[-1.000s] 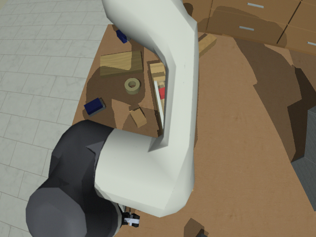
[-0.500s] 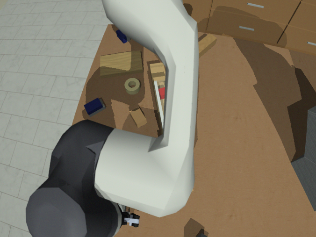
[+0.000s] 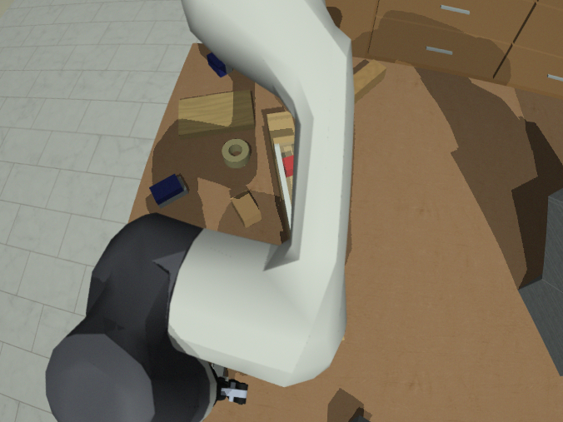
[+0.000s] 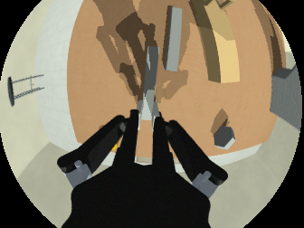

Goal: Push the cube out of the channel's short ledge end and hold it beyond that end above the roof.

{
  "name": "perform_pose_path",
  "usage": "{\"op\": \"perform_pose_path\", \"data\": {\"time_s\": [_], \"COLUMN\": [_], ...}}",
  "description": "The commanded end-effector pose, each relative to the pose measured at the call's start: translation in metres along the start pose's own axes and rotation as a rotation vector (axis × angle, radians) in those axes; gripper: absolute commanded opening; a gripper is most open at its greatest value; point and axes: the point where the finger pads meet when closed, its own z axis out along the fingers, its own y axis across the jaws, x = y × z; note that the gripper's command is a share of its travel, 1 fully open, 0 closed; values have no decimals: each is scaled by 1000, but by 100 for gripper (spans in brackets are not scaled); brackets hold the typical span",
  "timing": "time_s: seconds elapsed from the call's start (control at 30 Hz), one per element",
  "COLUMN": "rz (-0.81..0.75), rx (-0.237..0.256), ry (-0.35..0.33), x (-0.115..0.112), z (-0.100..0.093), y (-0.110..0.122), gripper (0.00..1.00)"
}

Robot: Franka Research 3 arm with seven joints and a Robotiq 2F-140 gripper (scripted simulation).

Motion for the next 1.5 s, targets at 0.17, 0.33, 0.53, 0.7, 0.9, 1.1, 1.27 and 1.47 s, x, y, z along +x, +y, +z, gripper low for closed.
{"op": "perform_pose_path", "data": {"time_s": [0.17, 0.33, 0.53, 0.7, 0.9, 1.1, 1.27, 1.47], "rz": [3, 3, 3, 3, 3, 3, 3, 3], "rx": [2, 2, 2, 2, 2, 2, 2, 2], "ry": [0, 0, 0, 0, 0, 0, 0, 0], "x": [0, 0, 0, 0, 0, 0, 0, 0], "z": [2, 2, 2, -6, -63, -108, -112, -112], "y": [0, 0, 0, 0, 0, 0, 0, 0], "gripper": [0, 0, 0, 0, 0, 0, 0, 0]}}
